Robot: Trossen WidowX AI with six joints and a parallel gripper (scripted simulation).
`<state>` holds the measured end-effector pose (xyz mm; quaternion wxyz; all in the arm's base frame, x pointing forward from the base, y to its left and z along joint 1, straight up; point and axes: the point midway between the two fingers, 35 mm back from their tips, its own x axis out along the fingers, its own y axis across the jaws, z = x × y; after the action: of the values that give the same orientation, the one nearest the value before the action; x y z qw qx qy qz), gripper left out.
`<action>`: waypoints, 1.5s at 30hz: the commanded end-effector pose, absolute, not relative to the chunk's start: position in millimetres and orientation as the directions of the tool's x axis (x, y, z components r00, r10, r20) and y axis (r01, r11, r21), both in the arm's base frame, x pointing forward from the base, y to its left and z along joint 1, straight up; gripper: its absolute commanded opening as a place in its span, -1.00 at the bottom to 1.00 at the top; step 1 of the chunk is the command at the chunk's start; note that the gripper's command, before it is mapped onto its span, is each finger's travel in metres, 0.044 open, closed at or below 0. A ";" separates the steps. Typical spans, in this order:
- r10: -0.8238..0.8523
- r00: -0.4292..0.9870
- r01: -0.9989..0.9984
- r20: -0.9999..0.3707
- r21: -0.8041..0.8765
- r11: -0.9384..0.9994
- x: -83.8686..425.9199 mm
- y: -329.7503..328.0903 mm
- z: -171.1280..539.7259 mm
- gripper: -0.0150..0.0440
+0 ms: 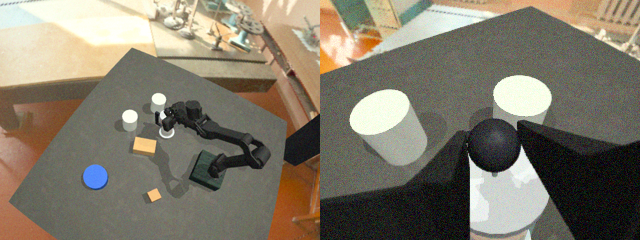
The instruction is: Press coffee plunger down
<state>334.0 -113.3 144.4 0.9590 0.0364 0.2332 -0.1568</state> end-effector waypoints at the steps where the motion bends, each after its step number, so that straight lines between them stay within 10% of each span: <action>1: -0.280 0.833 0.320 -0.477 0.002 0.948 334.2 -113.4 138.3 -0.05; 11: -0.284 0.842 0.318 -0.459 -0.003 0.948 334.1 -113.3 144.3 -0.05; 23: -0.284 0.842 0.318 -0.459 -0.003 0.948 334.1 -113.3 144.3 1.00; 45: -0.280 0.832 0.320 -0.479 0.002 0.948 292.0 -98.9 218.2 1.00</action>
<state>295.7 -100.3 213.3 0.9561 0.0383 0.2447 -0.1563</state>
